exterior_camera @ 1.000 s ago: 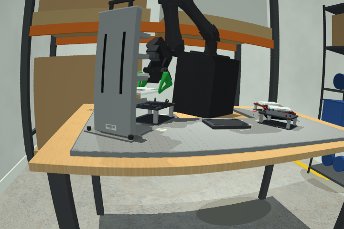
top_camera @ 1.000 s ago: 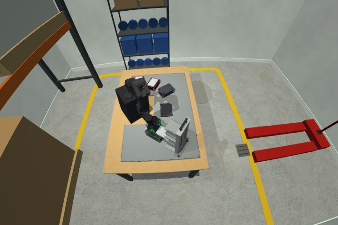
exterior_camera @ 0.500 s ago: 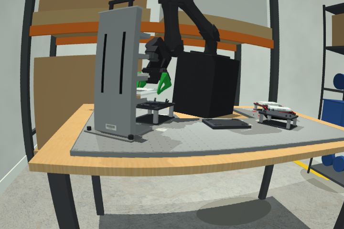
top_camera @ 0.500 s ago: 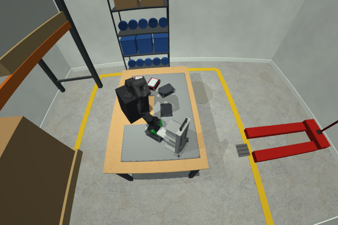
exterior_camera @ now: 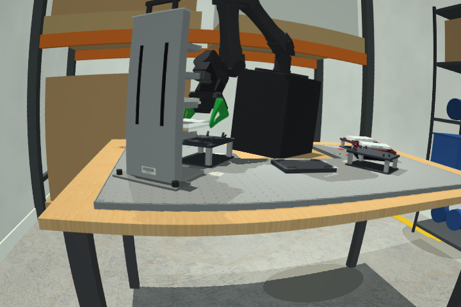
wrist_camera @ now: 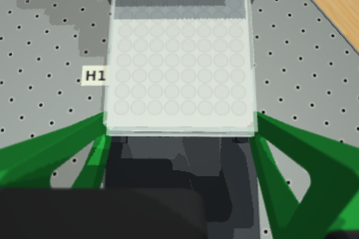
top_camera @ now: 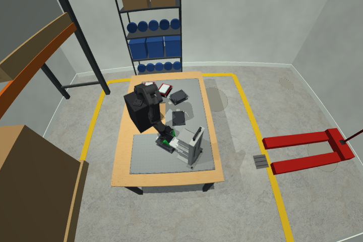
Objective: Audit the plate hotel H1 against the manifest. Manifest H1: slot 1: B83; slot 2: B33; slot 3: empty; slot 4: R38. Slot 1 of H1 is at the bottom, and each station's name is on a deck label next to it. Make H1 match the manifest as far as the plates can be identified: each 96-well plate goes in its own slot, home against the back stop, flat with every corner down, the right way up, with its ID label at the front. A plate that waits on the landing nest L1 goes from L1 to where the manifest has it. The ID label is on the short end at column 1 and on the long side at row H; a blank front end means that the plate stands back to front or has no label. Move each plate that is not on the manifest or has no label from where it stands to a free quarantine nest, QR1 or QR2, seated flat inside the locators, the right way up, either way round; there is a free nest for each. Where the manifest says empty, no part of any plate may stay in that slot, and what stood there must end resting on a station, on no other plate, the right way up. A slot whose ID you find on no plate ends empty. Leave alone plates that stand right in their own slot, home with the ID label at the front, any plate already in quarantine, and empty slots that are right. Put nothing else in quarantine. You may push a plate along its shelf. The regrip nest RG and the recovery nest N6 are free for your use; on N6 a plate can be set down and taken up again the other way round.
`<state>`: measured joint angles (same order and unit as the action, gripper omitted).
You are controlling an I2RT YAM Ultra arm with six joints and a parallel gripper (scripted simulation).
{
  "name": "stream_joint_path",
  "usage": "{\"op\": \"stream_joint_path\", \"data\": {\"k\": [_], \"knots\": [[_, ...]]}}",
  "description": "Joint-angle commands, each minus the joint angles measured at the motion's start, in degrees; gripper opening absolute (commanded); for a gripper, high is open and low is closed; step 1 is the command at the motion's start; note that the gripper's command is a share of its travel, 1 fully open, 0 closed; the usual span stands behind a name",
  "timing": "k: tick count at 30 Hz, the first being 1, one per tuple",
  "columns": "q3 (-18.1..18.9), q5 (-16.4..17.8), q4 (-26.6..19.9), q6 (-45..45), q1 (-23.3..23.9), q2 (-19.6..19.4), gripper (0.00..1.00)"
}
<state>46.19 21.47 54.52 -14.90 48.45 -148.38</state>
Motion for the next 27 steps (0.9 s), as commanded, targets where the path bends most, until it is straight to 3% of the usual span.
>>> {"op": "stream_joint_path", "data": {"k": [1,6,7,21,27], "knots": [[1.8,0.0,0.5,0.4,-0.6,0.0,0.86],[2.2,-0.1,-0.2,0.6,-0.8,-0.5,0.86],[2.5,0.0,0.2,0.5,-0.4,1.0,0.86],[4.5,-0.6,-1.5,1.2,-1.6,-0.8,0.86],[3.4,-0.6,-1.3,0.9,-1.1,-0.5,0.86]]}}
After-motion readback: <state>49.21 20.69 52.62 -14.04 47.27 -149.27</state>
